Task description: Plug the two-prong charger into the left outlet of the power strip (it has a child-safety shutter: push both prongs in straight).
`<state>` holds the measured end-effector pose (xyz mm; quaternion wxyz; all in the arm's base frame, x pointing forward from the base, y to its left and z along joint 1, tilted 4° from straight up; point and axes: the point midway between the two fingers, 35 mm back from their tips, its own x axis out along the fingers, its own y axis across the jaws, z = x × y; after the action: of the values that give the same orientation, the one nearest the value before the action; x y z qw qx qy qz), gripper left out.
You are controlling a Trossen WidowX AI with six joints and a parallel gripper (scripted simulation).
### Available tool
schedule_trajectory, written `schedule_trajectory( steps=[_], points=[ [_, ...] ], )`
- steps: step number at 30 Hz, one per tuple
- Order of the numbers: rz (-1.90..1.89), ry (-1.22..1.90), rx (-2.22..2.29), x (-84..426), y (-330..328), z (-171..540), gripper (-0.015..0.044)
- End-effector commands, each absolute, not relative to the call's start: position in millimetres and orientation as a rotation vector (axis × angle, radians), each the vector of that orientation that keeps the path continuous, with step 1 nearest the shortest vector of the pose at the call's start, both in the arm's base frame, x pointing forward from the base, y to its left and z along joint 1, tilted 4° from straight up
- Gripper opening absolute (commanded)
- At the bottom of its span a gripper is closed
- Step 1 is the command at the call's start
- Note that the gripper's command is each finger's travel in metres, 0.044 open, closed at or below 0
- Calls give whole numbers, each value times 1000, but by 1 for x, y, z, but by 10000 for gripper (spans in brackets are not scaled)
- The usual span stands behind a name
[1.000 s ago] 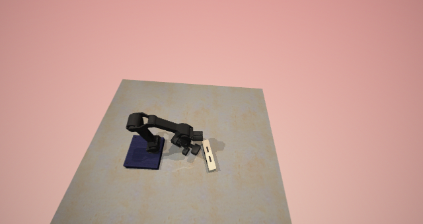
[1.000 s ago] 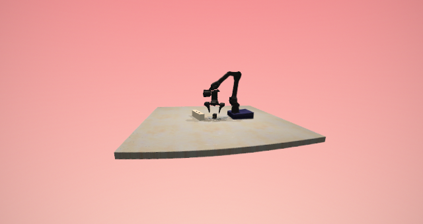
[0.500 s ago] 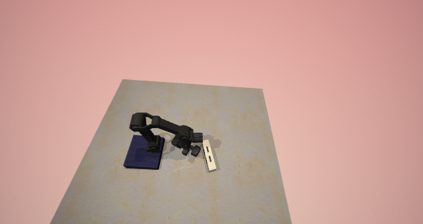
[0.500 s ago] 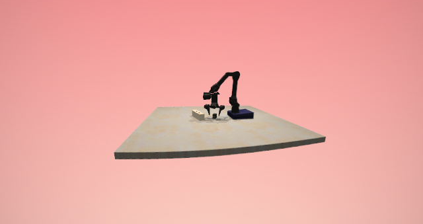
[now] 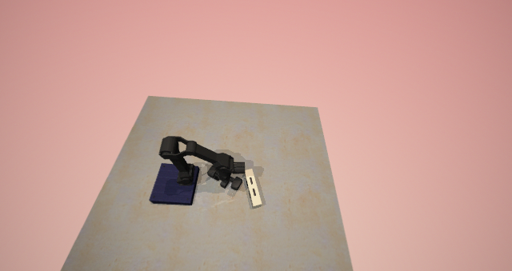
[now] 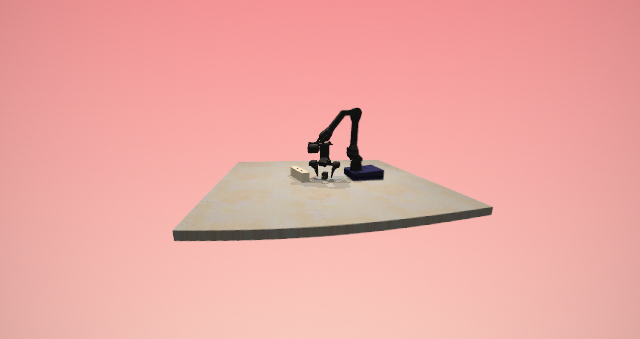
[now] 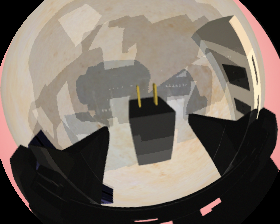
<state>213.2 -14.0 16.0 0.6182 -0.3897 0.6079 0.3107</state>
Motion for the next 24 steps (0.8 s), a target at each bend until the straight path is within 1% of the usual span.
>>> schedule_trajectory(
  steps=[1, 9, 17, 21, 24],
  points=[
    [714, 1398, -897, 213, -14, 16, 361],
    [714, 1398, -897, 213, -14, 16, 151],
    [714, 1398, -897, 213, -14, 16, 98],
    [715, 1399, -896, 214, -14, 23, 0],
    [717, 1400, -895, 213, -14, 36, 0]
  ],
)
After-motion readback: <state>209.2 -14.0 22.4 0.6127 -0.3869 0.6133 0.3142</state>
